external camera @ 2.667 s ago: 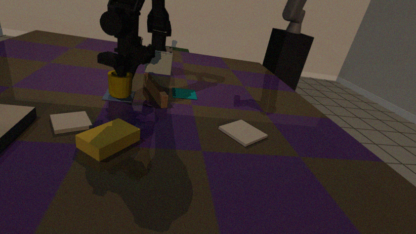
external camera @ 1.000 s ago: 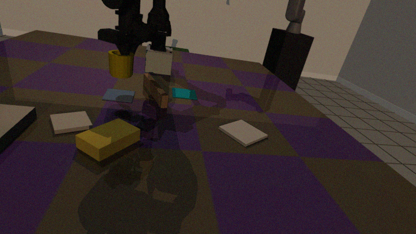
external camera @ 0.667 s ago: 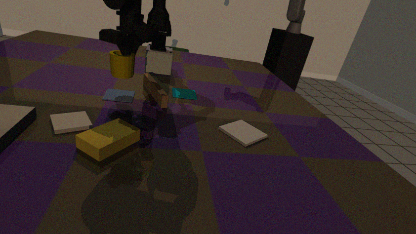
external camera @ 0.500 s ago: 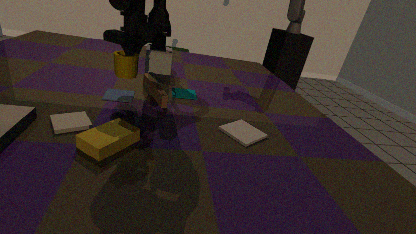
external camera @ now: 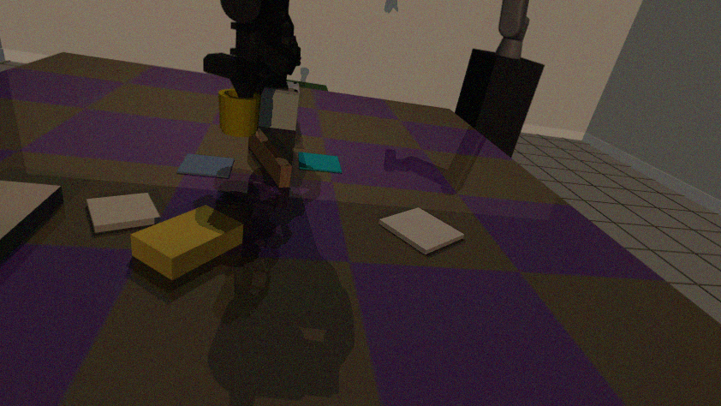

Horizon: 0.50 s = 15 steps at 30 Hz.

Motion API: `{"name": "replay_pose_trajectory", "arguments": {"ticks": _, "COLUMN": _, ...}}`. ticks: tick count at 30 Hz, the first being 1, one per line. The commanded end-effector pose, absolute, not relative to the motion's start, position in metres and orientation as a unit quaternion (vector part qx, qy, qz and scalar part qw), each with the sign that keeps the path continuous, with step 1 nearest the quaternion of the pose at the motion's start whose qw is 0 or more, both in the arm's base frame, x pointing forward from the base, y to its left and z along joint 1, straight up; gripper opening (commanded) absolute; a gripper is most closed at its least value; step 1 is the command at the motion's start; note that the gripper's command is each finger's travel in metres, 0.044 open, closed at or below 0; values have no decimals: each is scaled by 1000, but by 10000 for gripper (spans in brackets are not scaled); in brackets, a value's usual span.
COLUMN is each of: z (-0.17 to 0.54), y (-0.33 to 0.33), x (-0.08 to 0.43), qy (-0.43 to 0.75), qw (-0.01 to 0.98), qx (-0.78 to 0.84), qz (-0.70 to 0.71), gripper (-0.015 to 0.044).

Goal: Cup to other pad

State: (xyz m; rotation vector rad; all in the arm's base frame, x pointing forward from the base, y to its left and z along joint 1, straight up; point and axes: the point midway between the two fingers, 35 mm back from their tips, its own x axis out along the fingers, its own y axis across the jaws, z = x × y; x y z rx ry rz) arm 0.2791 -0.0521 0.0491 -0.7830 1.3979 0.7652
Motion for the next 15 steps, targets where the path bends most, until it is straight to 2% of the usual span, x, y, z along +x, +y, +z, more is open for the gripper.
{"name": "replay_pose_trajectory", "arguments": {"ticks": 1, "z": 49, "y": -45, "x": 276, "qy": 612, "qw": 632, "qx": -342, "qz": 332, "gripper": 0}}
{"name": "replay_pose_trajectory", "arguments": {"ticks": 15, "z": 50, "y": -16, "x": 269, "qy": 612, "qw": 632, "qx": -341, "qz": 333, "gripper": 0}}
